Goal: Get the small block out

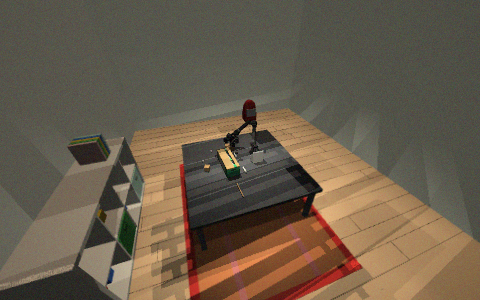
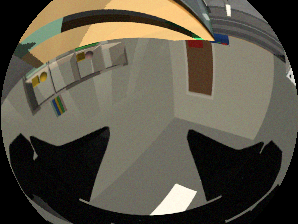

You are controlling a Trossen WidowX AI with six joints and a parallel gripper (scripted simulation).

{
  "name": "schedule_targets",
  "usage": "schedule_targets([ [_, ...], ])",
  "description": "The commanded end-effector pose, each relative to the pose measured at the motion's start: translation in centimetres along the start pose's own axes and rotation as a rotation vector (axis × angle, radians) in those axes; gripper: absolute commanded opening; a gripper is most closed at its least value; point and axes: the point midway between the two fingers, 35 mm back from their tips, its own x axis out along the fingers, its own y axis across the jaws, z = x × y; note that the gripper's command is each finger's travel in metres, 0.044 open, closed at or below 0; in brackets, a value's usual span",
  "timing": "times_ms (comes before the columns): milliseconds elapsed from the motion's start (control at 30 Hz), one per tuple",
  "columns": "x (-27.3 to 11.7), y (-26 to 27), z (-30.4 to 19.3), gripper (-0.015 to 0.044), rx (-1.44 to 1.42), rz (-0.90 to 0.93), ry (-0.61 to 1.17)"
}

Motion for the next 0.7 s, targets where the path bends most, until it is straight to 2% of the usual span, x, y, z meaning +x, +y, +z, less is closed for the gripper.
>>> schedule_targets([
  [0, 3.9, -1.8, 1.0, 0.0400, -0.225, -0.160, -0.111],
  [167, 7.2, -4.2, 2.9, 0.0400, -0.527, -0.392, -0.246],
  [300, 9.4, -7.4, 5.3, 0.0400, -0.861, -0.719, -0.346],
  [500, 10.5, -11.8, 8.2, 0.0400, -1.394, -1.359, -0.343],
  [667, 10.3, -13.4, 9.7, 0.0400, -1.787, -2.050, -0.149],
])
